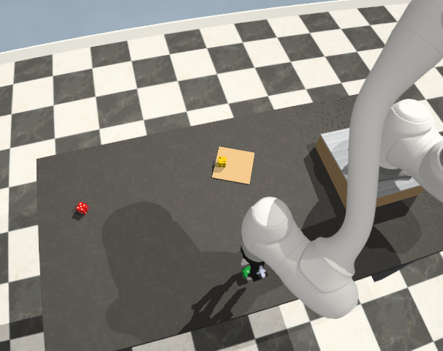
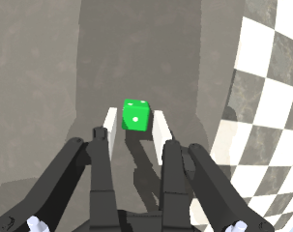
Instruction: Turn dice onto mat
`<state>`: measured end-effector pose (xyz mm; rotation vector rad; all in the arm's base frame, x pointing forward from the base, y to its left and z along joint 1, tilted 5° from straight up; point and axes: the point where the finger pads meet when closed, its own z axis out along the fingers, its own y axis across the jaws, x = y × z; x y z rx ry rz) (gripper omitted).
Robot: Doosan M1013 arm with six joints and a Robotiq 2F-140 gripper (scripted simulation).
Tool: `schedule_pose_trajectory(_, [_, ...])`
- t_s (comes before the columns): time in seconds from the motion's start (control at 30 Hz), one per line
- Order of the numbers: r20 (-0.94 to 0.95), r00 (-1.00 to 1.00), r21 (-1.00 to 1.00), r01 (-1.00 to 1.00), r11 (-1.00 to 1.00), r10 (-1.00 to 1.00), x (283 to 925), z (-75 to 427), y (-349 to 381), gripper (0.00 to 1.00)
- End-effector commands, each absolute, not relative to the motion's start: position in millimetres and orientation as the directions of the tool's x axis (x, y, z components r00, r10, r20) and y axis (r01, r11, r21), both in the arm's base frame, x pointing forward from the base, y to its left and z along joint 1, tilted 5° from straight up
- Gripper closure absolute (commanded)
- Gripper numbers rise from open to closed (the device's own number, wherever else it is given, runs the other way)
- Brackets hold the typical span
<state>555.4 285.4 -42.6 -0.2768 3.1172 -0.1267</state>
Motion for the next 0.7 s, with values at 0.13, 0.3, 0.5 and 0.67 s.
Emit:
schedule_pose_trajectory(0.13, [-0.002, -0.984, -0.081, -0.176, 0.981, -0.176, 556, -53, 285, 0.65])
schedule_pose_trajectory(0.3, [-0.002, -0.984, -0.081, -0.176, 0.981, -0.176, 556, -60, 284, 0.65])
schedule_pose_trajectory(0.5, [-0.002, -0.984, -0.081, -0.176, 0.981, -0.176, 556, -71, 283, 0.65])
schedule_pose_trajectory(0.67, [-0.002, -0.984, -0.081, -0.176, 0.981, -0.176, 556, -75, 283, 0.65])
